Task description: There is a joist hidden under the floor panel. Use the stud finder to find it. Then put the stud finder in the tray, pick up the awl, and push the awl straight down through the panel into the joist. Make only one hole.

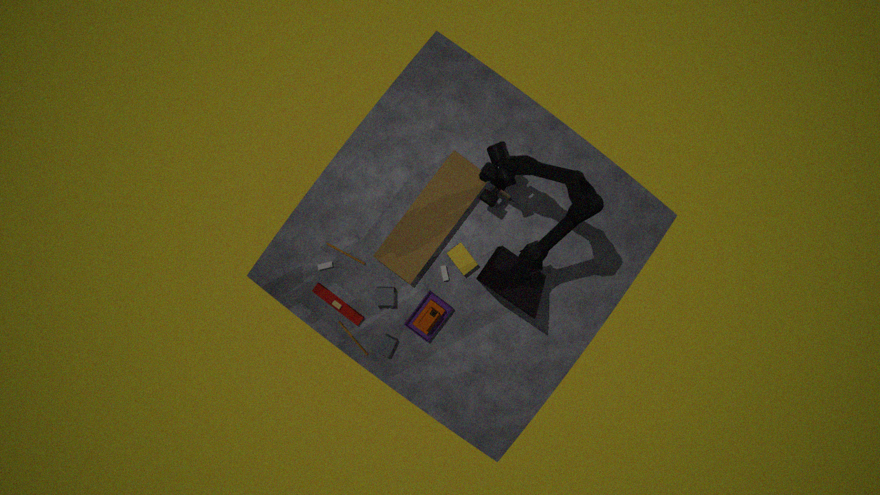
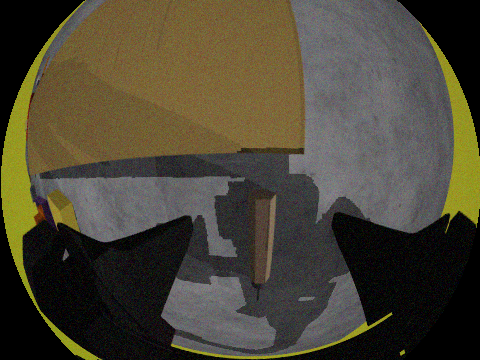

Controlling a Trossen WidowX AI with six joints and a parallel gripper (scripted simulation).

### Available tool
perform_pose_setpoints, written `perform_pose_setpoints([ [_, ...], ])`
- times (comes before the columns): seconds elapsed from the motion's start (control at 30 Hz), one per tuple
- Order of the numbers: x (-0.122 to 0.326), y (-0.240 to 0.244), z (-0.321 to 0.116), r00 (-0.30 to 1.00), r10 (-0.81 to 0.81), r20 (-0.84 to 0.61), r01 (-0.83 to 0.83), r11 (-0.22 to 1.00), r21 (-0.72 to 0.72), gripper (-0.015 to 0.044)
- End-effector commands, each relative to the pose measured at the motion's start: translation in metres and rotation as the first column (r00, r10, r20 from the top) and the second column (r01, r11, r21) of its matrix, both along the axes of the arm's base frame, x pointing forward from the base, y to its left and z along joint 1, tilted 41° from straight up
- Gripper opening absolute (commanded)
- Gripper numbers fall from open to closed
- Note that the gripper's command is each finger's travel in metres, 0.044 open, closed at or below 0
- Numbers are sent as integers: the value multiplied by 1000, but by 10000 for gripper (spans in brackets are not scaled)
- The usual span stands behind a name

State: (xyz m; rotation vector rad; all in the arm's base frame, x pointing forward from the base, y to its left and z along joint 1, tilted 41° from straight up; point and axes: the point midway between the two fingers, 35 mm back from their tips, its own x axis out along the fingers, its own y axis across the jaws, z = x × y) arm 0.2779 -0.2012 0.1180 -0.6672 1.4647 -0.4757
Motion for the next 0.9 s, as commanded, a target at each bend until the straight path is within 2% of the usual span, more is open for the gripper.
perform_pose_setpoints([
  [0.0,-1,-4,-6,1000,0,-8,0,1000,4,440],
  [0.27,0,-10,-13,1000,1,-8,-1,1000,3,440],
  [0.73,0,-10,-13,1000,1,-8,-1,1000,3,73],
  [0.87,0,-10,-13,1000,1,-8,-1,1000,3,46],
])
